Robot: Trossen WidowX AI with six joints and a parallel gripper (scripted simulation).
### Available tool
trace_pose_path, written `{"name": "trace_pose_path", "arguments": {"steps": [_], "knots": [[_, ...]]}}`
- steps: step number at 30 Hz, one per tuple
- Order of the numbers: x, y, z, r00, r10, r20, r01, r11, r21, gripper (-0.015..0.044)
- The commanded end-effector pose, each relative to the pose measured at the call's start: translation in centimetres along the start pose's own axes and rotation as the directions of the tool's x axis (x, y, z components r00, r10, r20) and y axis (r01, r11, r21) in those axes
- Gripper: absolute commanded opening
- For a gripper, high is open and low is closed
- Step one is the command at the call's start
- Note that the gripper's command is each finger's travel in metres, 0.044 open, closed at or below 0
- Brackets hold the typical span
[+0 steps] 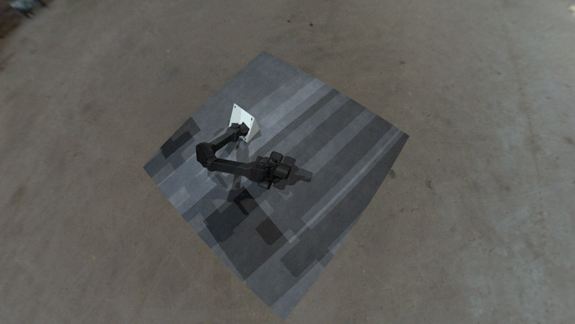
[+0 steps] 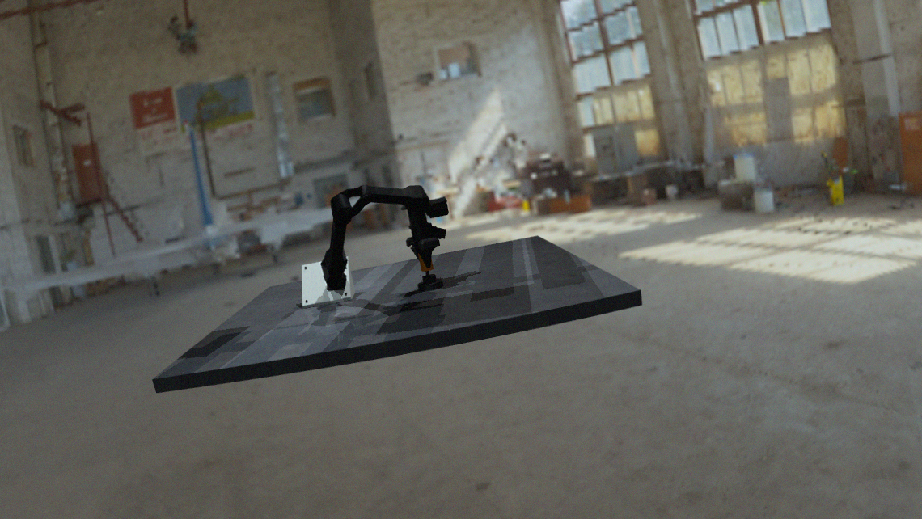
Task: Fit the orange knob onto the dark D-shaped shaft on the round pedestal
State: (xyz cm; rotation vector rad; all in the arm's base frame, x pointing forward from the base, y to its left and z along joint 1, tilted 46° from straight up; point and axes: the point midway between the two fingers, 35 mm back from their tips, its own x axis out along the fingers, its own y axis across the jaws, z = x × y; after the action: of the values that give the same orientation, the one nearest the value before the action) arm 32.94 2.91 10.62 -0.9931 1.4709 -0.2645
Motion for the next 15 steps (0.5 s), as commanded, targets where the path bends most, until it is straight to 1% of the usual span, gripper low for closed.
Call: {"name": "trace_pose_path", "arguments": {"steps": [1, 6, 15], "knots": [[-0.24, -0.07, 0.07, 1.000, 0.000, 0.003, 0.000, 1.000, -0.022, 0.0000], [-0.11, -0.02, 0.06, 1.000, 0.000, 0.003, 0.000, 0.981, -0.194, 0.0000], [0.19, 0.01, 0.09, 1.000, 0.000, 0.003, 0.001, 0.979, -0.204, 0.0000]]}}
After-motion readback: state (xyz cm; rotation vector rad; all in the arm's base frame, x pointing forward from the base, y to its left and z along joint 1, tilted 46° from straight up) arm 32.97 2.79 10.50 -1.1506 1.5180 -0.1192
